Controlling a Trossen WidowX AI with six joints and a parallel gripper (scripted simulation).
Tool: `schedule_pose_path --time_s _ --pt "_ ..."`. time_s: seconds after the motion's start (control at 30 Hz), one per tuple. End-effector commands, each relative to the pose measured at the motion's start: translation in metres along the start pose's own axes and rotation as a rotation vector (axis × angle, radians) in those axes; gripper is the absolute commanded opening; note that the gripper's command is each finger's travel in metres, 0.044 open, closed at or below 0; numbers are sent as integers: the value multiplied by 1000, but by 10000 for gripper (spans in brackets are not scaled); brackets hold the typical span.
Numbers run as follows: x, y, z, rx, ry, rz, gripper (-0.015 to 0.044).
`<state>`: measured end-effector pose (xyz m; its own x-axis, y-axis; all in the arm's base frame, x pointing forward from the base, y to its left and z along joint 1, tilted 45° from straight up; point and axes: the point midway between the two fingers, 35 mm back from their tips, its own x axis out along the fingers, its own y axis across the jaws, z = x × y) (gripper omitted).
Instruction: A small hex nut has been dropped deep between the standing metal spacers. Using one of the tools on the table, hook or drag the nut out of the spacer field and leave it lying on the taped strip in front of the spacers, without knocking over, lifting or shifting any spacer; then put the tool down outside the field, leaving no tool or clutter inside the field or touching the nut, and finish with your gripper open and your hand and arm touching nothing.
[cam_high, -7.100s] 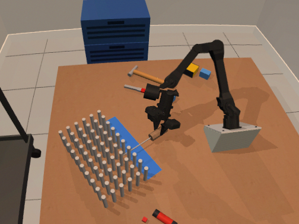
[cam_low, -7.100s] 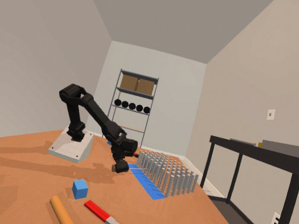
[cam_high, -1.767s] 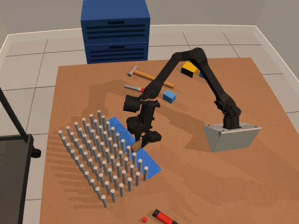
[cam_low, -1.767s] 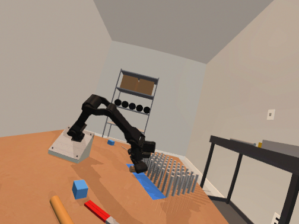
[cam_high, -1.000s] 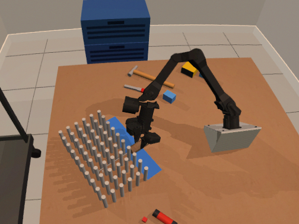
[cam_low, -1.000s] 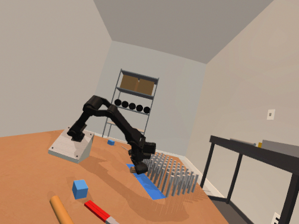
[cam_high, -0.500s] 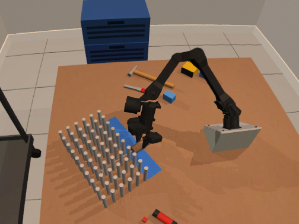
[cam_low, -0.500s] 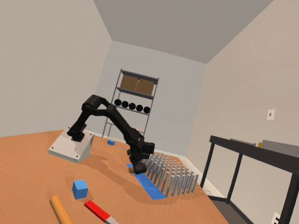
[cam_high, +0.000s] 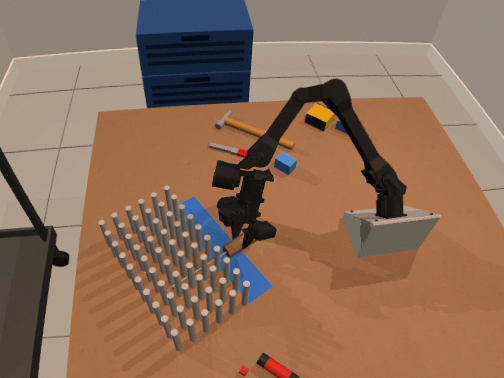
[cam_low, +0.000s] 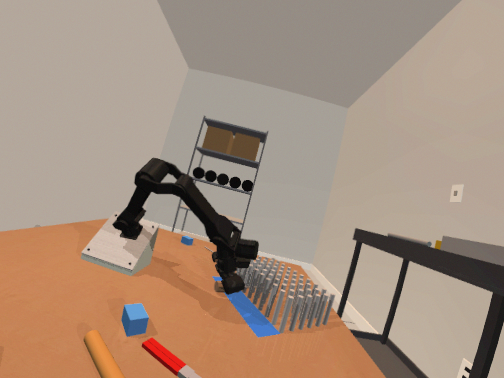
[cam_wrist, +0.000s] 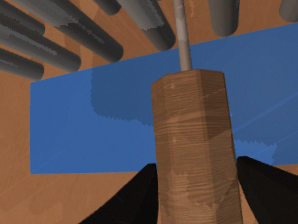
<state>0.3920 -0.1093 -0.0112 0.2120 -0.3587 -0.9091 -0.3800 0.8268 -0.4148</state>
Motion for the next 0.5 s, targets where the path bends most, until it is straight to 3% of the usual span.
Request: schedule_pose_path --time_s 0.0,0.47 --pt "-4 -1 0 -2 -14 -1 0" --pt "-10 1 -3 -3 -14 0 0"
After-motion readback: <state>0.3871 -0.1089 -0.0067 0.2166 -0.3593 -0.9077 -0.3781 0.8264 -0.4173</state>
